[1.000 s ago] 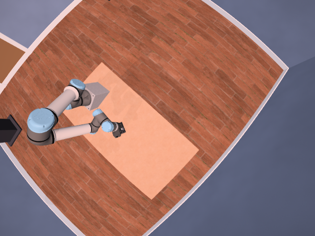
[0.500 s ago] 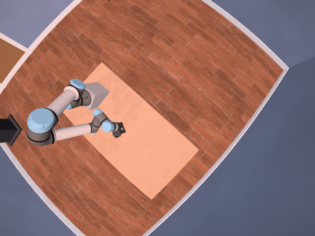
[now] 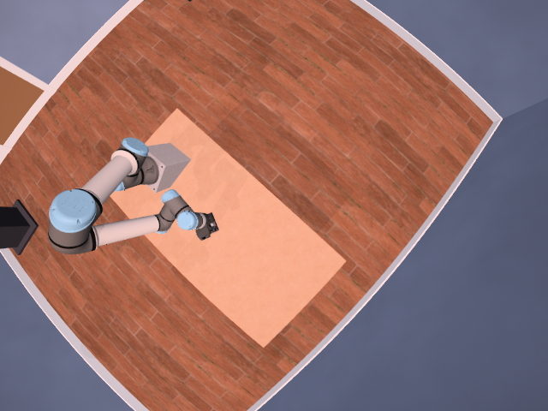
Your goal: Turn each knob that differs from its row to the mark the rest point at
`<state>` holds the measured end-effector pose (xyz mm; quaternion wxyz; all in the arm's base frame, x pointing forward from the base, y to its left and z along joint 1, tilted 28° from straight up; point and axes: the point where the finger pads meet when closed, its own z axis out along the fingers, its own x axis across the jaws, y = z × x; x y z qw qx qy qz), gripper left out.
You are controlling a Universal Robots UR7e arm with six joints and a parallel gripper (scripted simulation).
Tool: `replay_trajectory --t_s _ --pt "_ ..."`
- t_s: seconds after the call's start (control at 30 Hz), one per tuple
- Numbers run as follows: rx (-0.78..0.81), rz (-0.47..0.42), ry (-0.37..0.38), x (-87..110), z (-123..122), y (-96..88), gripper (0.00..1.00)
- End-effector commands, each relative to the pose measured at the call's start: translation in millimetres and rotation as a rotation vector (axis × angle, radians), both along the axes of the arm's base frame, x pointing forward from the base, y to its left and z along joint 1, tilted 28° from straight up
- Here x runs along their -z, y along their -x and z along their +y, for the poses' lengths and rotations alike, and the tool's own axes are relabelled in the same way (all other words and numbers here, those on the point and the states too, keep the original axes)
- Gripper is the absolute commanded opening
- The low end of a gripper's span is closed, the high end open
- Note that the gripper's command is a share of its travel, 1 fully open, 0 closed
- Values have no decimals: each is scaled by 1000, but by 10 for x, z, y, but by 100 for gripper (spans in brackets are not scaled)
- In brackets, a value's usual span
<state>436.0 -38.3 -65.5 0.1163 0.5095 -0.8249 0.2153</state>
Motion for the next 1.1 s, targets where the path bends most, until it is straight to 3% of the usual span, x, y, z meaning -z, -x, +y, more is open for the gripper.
replay_trajectory --t_s 0.0,1.07 --pt "0 -1 0 36 -19 -4 46" --pt "0 -1 0 90 -48 -6 46"
